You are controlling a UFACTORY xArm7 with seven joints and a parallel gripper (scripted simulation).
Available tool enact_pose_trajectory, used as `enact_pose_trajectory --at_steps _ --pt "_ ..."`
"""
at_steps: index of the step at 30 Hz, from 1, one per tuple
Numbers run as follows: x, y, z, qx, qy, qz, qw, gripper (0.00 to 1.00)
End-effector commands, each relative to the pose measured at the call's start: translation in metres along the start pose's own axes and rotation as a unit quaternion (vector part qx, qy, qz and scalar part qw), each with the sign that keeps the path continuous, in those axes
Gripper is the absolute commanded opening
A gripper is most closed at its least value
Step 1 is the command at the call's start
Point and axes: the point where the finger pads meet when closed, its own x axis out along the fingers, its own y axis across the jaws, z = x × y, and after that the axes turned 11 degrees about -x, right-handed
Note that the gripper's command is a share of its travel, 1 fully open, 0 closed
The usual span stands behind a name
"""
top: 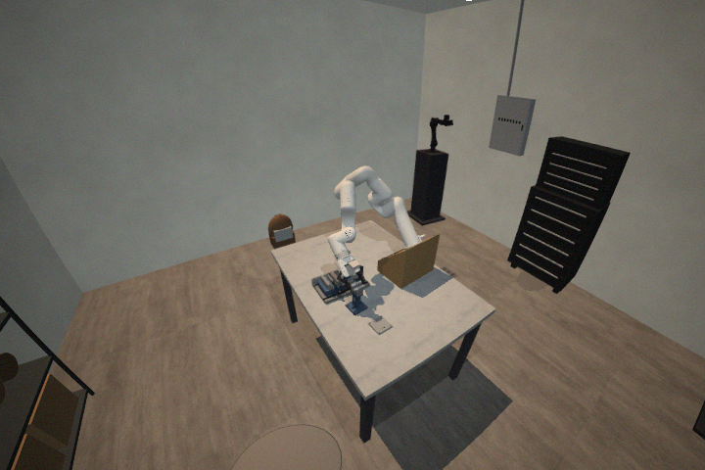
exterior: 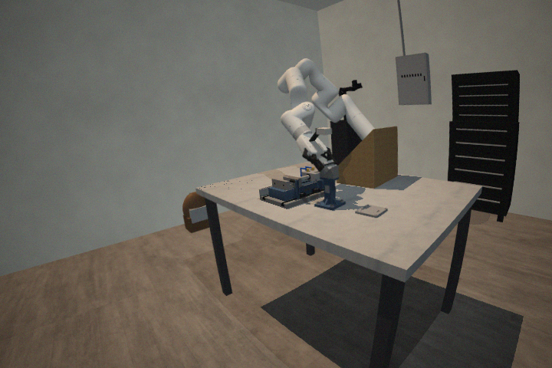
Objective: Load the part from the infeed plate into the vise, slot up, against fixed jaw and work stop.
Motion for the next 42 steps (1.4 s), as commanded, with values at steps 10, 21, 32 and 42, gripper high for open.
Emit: enact_pose_trajectory --at_steps 10,21,32,42 --pt "-0.0007 0.0017 -0.002 -0.002 -0.007 0.0 1.0 0.89" --pt "-0.0008 0.0018 -0.0023 -0.002 -0.021 -0.003 1.0 0.89" --pt "-0.0007 0.0018 -0.0027 -0.002 -0.038 -0.006 0.999 0.89" --pt "-0.0007 0.0019 -0.0031 -0.002 -0.057 -0.01 0.998 0.89"
